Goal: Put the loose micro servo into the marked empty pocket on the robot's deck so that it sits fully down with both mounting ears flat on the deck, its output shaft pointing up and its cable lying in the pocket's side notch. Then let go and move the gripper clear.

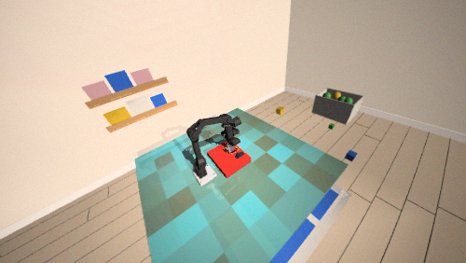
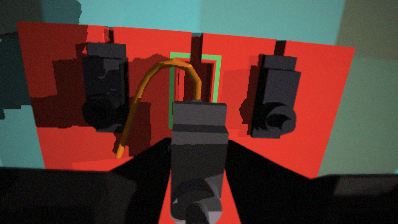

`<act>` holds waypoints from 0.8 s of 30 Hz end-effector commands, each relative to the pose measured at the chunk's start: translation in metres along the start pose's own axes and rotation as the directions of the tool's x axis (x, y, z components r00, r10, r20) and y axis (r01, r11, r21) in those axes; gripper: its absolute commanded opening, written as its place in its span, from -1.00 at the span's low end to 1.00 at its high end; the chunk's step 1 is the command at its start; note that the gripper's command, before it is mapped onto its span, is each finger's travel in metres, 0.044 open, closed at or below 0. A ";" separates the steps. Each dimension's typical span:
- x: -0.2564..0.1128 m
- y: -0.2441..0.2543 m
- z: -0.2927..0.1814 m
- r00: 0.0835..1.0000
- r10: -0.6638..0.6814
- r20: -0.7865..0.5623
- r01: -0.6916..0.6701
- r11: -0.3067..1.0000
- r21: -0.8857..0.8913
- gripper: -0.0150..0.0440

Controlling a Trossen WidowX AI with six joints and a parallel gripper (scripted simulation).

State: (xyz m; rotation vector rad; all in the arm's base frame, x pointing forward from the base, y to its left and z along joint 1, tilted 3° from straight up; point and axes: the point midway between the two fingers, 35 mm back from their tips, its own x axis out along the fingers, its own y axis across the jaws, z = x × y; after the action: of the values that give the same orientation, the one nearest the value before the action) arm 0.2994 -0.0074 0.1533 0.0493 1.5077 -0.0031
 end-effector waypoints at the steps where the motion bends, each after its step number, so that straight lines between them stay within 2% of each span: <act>1: -0.002 0.000 0.016 1.000 0.002 0.008 -0.002 1.000 0.003 -0.49; 6: -0.003 0.000 0.029 1.000 0.002 0.009 -0.002 1.000 0.003 -0.49; 24: 0.017 0.001 0.030 1.000 0.002 0.010 -0.002 1.000 0.003 -0.49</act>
State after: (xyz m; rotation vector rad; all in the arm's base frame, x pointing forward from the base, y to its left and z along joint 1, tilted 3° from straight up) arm 0.3288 -0.0077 0.1386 0.0494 1.5030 -0.0032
